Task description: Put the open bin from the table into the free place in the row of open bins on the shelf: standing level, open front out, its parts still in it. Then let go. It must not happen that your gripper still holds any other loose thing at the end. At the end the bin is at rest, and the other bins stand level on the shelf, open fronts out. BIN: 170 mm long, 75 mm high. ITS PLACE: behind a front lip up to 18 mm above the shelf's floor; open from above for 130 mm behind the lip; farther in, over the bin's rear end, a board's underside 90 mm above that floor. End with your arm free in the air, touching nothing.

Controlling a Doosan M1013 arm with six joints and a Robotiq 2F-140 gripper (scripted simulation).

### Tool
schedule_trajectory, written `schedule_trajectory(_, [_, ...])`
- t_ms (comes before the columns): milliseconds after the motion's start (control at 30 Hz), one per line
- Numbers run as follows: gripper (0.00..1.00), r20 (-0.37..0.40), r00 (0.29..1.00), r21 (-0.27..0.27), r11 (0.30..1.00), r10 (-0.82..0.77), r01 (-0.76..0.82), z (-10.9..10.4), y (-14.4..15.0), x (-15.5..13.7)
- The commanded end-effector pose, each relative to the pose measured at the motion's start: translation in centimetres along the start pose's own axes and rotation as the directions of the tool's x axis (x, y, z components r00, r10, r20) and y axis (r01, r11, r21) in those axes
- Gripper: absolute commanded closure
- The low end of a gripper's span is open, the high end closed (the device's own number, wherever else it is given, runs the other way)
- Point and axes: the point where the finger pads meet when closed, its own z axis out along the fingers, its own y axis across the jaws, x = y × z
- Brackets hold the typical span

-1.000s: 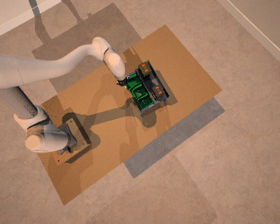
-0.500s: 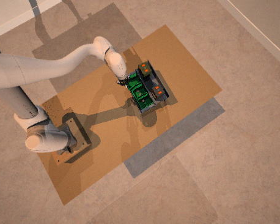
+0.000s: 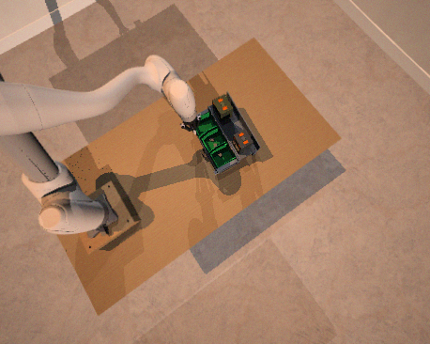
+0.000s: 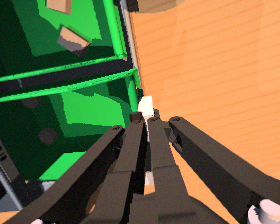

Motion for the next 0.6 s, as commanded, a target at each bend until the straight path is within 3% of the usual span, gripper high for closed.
schedule_trajectory(0, [1.00, 0.000, 1.000, 0.000, 1.000, 0.000, 0.000, -0.02, -0.11, 0.00])
schedule_trajectory(567, [1.00, 0.000, 1.000, 0.000, 1.000, 0.000, 0.000, -0.02, -0.60, 0.00])
